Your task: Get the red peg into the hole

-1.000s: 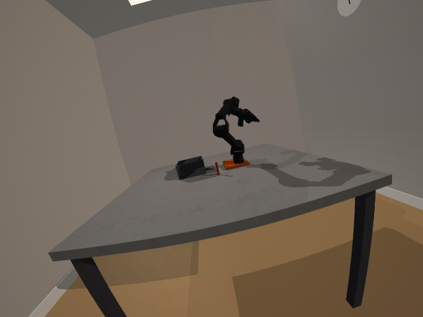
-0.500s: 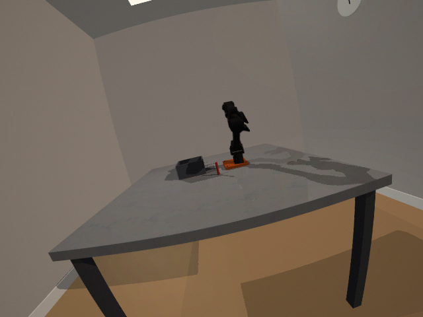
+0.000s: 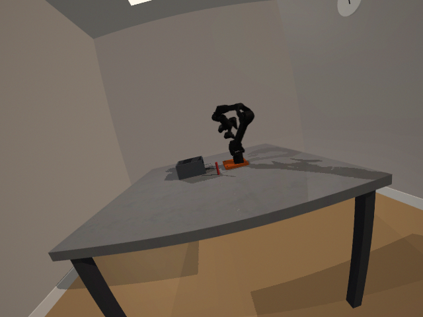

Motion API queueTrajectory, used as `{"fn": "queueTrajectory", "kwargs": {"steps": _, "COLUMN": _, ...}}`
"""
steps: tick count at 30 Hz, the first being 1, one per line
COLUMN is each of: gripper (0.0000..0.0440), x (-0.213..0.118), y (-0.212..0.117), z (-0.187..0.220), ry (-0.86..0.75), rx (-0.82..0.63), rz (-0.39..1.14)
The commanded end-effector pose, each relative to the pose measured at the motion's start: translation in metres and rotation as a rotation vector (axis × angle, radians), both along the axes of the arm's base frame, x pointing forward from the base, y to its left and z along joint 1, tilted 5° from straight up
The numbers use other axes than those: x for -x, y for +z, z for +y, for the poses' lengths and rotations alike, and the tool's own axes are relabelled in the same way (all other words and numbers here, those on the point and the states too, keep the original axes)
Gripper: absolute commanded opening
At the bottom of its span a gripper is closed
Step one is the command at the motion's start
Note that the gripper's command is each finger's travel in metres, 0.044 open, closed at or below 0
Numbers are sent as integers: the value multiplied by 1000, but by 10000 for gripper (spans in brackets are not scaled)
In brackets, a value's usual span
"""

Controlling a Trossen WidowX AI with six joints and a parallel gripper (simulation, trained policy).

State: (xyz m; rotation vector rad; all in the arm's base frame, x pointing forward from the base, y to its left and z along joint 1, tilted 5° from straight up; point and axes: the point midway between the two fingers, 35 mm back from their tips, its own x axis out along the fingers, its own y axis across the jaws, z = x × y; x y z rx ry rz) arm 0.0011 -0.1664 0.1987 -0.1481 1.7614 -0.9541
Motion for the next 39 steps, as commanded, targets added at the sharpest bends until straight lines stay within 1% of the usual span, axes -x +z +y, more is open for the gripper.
{"fn": "queueTrajectory", "kwargs": {"steps": 1, "gripper": 440, "x": -21, "y": -6, "z": 2, "ry": -9, "rx": 16, "rz": -81}}
{"fn": "queueTrajectory", "kwargs": {"steps": 12, "gripper": 440, "x": -93, "y": -21, "z": 29, "ry": -20, "rx": 16, "rz": -346}}
{"fn": "queueTrajectory", "kwargs": {"steps": 23, "gripper": 440, "x": -150, "y": -29, "z": 84, "ry": -33, "rx": -79, "rz": -550}}
{"fn": "queueTrajectory", "kwargs": {"steps": 31, "gripper": 440, "x": -175, "y": -35, "z": 138, "ry": -58, "rx": -187, "rz": -636}}
{"fn": "queueTrajectory", "kwargs": {"steps": 39, "gripper": 440, "x": -181, "y": -47, "z": 194, "ry": -109, "rx": -299, "rz": -659}}
